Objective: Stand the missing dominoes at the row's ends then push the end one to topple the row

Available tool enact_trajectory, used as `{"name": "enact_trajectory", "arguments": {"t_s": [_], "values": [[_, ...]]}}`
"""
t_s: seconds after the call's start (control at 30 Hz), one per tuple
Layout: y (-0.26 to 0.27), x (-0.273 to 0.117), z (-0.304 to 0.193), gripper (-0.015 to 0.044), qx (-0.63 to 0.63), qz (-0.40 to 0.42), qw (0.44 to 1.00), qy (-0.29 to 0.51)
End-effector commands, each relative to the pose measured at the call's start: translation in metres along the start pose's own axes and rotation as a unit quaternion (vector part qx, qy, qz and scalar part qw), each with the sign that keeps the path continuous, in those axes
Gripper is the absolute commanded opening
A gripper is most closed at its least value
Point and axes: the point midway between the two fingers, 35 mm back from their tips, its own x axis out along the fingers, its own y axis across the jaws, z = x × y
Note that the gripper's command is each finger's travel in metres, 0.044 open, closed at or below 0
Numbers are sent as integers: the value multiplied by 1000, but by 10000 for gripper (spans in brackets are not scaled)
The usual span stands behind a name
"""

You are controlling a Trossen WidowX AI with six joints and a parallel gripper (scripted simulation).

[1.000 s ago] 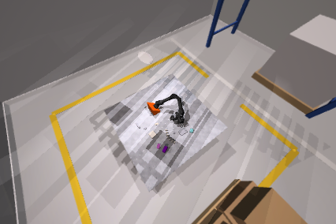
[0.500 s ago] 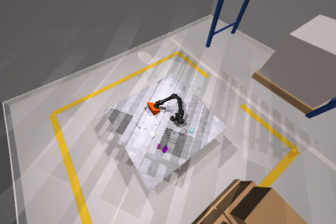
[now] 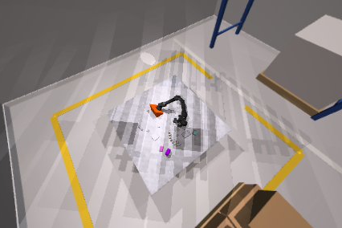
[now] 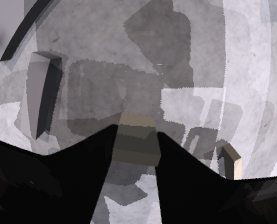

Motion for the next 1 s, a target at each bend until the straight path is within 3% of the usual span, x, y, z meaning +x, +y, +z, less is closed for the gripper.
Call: {"name": "enact_trajectory", "arguments": {"t_s": [0.0,0.2,0.53,0.8,0.97], "values": [[0,1,0,107,2,1,1000,2],[-3,-9,2,107,-15,2,1000,-11],[-3,-132,0,107,42,32,998,-30],[-4,-134,2,107,38,32,998,-31],[-44,-138,60,107,-83,15,996,-36]]}}
